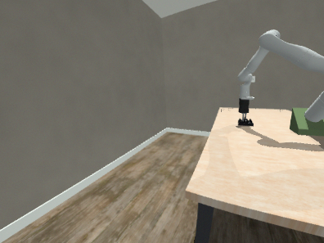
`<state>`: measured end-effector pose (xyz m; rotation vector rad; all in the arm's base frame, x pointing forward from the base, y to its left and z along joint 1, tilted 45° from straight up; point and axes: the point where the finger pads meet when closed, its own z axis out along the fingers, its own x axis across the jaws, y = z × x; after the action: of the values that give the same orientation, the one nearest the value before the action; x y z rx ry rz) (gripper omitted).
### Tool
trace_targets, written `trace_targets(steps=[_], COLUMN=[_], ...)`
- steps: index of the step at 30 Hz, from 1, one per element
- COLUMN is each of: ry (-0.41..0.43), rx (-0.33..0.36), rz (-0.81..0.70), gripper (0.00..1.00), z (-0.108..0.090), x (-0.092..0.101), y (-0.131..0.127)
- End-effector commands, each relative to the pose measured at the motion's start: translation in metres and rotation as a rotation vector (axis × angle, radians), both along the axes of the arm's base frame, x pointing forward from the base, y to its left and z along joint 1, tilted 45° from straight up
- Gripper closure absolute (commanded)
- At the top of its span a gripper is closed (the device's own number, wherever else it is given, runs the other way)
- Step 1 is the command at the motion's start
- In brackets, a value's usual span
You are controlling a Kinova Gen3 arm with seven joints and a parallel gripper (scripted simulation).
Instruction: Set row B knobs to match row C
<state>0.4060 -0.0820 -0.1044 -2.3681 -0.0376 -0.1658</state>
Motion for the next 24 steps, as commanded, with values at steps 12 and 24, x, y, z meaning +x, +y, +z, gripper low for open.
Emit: trace_targets(steps=[12, 24], ry=[-0.001, -0.001], rx=[-0.001, -0.001], rz=[-0.001, -0.001], gripper=[0.54, 0.54], z=[0.0004, 0.0004], x=[0.0003, 0.0003], y=[-0.0011, -0.0011])
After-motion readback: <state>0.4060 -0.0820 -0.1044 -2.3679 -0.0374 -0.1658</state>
